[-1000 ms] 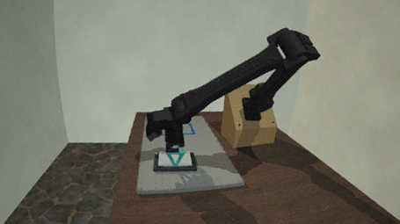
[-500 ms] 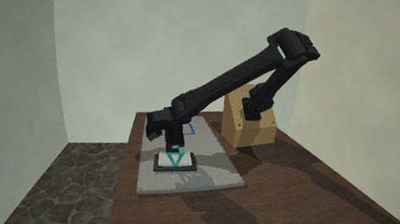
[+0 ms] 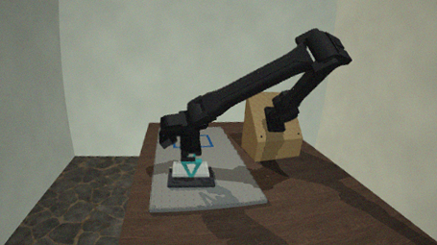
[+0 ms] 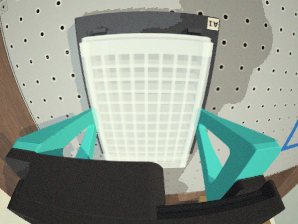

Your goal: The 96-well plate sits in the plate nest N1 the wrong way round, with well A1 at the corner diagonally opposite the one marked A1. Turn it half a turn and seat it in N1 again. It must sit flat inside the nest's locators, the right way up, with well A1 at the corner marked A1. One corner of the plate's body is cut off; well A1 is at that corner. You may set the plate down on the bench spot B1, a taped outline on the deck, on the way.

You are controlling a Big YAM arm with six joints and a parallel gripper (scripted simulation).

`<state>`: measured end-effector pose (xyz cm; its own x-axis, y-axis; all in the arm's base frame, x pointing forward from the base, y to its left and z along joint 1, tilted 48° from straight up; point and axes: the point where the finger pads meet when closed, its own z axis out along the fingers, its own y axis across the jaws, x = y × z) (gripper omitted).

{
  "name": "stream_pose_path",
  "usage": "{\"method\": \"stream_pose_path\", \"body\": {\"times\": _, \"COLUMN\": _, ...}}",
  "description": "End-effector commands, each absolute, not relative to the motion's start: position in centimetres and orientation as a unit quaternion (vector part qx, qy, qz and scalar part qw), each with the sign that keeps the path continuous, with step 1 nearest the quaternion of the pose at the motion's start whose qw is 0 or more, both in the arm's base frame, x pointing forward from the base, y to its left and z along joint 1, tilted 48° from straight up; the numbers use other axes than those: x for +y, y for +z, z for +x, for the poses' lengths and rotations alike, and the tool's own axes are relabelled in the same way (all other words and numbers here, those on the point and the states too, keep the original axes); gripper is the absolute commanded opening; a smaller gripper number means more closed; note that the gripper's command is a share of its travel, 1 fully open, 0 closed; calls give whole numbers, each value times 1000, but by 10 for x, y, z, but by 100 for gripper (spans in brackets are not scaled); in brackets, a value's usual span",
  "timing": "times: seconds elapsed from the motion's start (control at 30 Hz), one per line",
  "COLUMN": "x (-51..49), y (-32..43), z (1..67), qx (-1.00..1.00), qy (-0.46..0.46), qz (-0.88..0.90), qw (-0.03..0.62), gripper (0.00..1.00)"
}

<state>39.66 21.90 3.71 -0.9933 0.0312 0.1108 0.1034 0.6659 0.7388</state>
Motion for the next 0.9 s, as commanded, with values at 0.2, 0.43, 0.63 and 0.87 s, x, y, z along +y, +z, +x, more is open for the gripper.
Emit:
{"method": "stream_pose_path", "body": {"times": 0.2, "x": 199, "y": 67, "z": 416, "qx": -910, "qy": -412, "qz": -34, "qw": 17, "gripper": 0}}
{"method": "stream_pose_path", "body": {"times": 0.43, "x": 192, "y": 63, "z": 412, "qx": -911, "qy": -410, "qz": -39, "qw": 27, "gripper": 0}}
{"method": "stream_pose_path", "body": {"times": 0.63, "x": 185, "y": 80, "z": 417, "qx": -910, "qy": -412, "qz": -33, "qw": 16, "gripper": 0}}
{"method": "stream_pose_path", "body": {"times": 0.87, "x": 176, "y": 88, "z": 418, "qx": -911, "qy": -412, "qz": -33, "qw": 15, "gripper": 0}}
